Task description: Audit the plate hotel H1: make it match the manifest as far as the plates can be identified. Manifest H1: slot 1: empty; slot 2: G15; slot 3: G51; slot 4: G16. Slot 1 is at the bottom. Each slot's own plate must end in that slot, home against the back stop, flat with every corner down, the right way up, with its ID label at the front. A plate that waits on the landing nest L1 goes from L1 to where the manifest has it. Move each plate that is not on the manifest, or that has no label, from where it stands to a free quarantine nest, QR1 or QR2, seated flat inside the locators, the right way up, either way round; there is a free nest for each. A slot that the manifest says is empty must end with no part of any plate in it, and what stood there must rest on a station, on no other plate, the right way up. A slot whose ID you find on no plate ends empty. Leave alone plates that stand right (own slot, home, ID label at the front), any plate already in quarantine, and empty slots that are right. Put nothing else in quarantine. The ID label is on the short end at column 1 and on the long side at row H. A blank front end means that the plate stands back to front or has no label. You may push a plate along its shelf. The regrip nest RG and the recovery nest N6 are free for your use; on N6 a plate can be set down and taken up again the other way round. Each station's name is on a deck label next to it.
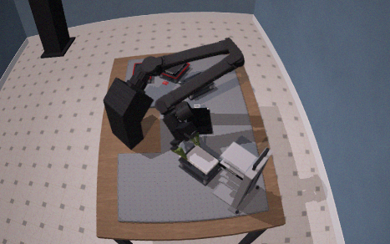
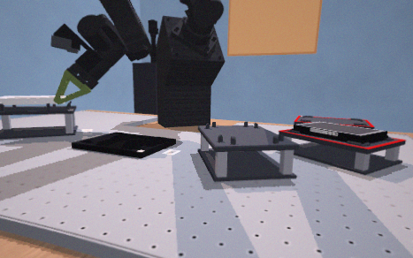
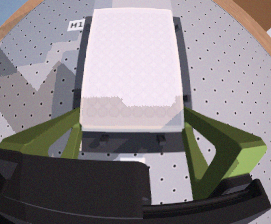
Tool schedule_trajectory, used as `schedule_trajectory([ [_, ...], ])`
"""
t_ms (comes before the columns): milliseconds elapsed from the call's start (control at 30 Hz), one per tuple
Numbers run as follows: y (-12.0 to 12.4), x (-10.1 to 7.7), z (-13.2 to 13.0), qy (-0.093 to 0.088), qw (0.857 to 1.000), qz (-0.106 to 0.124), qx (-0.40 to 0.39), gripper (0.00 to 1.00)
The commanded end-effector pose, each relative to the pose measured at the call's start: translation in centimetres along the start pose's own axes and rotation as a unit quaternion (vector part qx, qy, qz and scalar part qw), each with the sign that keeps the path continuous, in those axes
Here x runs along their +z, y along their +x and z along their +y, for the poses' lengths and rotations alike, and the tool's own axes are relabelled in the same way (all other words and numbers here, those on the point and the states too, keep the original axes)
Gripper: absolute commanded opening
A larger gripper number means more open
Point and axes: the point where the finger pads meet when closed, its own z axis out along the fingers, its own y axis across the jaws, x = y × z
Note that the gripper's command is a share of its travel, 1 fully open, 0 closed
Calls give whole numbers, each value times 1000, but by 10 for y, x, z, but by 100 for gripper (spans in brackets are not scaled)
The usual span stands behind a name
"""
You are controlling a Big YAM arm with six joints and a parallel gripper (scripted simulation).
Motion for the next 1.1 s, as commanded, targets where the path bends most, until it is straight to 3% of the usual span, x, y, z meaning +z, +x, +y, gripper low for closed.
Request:
schedule_trajectory([
  [0,-1,-1,-3,2,1000,-6,9,86],
  [233,0,4,5,-8,1000,-6,2,86],
  [333,5,2,-1,1,1000,-1,8,86],
  [400,1,4,-1,-1,1000,-8,7,86],
  [1067,14,11,0,0,1000,1,7,86],
])
